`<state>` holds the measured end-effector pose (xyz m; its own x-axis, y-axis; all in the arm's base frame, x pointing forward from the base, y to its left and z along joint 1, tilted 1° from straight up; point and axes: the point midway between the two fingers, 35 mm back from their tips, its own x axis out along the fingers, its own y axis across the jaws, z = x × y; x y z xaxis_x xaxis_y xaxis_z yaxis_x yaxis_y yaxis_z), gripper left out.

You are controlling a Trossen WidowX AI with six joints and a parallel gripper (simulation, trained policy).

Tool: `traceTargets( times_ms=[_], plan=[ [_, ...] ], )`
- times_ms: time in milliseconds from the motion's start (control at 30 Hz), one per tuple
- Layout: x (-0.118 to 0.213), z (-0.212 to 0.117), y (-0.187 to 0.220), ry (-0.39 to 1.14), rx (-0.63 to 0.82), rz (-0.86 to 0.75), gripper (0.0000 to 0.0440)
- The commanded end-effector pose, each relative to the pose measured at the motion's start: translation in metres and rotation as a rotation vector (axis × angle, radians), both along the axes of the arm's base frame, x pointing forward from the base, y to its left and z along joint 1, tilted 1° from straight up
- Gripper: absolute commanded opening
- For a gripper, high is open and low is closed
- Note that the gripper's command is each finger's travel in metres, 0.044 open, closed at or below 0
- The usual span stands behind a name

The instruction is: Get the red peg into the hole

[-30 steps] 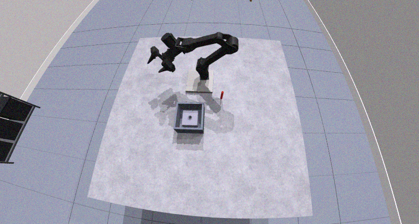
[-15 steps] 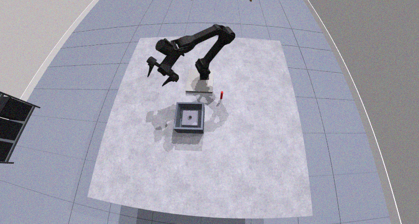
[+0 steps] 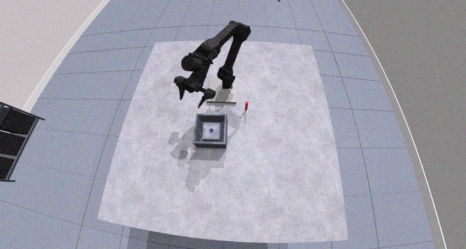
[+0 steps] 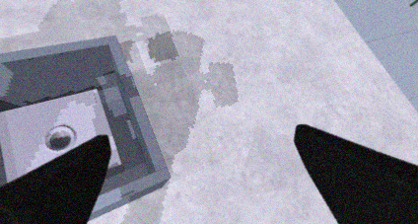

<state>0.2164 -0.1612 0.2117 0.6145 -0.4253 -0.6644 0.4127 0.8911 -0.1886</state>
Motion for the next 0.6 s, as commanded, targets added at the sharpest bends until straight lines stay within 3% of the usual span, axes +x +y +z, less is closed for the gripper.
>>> traceTargets(
  times_ms=[0,567],
  plan=[
    [0.009,-0.001,0.020,-0.005,0.087,-0.021,0.0440],
    [0.015,-0.026,0.134,0.112,0.485,-0.195,0.0440]
  ],
)
